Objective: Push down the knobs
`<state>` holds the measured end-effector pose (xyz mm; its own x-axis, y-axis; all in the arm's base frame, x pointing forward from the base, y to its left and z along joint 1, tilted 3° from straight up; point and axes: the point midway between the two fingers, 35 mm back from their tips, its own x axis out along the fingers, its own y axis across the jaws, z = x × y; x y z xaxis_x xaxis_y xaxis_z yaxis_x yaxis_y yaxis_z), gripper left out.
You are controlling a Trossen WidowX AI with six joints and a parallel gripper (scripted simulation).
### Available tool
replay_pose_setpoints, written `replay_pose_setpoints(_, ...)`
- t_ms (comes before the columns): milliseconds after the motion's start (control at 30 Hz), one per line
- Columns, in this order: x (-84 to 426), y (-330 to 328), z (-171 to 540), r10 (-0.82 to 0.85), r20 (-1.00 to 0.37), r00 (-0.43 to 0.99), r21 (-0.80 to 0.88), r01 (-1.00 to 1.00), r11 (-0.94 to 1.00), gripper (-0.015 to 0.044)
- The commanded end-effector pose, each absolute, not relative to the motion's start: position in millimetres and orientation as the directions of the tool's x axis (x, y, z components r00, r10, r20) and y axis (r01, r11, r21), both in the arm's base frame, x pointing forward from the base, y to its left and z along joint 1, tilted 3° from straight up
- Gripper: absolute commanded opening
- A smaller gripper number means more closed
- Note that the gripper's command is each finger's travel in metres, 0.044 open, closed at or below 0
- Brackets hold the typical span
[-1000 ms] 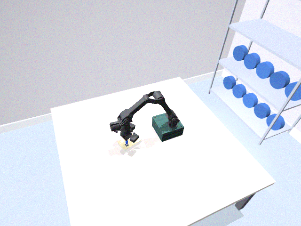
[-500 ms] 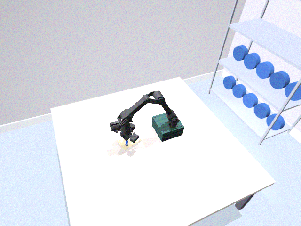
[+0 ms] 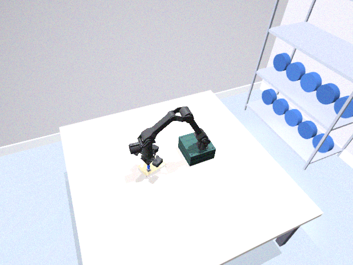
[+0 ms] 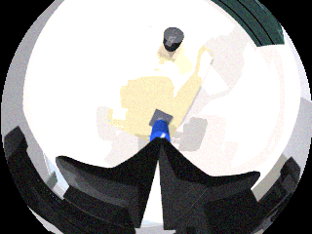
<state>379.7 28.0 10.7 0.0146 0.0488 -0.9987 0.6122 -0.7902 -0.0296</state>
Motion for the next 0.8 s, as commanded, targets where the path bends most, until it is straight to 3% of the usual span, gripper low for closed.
replay_pose_setpoints(0, 380.0, 28.0, 2.2, 0.045, -0.999, 0.009, -0.031, 0.608, -0.794, 0.0)
replay_pose_setpoints(767, 380.0, 28.1, -0.3, 0.045, -0.999, 0.009, -0.031, 0.608, -0.794, 0.0)
